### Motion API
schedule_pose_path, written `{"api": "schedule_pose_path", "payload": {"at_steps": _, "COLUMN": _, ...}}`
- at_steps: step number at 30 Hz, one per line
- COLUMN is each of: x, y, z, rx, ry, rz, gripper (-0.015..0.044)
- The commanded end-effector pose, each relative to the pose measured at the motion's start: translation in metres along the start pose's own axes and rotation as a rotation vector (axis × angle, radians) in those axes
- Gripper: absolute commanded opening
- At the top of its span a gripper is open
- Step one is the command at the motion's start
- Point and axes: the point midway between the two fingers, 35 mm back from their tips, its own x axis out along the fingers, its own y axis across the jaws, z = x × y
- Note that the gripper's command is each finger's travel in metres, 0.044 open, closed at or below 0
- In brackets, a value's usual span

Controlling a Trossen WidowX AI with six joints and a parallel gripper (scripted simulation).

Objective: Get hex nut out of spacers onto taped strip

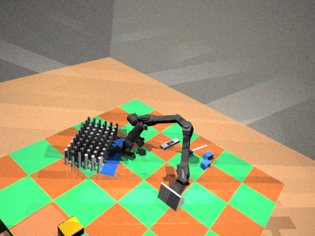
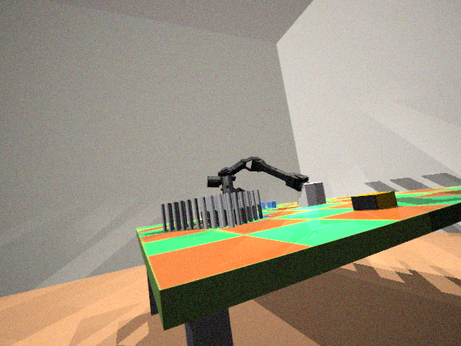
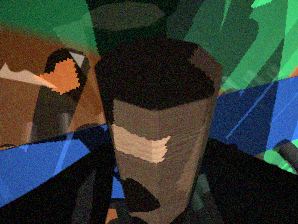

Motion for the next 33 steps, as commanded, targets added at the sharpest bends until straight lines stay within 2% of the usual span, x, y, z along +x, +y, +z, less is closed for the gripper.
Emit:
{"api": "schedule_pose_path", "payload": {"at_steps": 1, "x": 0.002, "y": 0.000, "z": 0.001, "rx": -0.003, "ry": 0.001, "rz": -0.003, "gripper": 0.0000}}
{"api": "schedule_pose_path", "payload": {"at_steps": 33, "x": -0.005, "y": 0.000, "z": 0.018, "rx": -0.002, "ry": 0.000, "rz": -0.002, "gripper": 0.0000}}
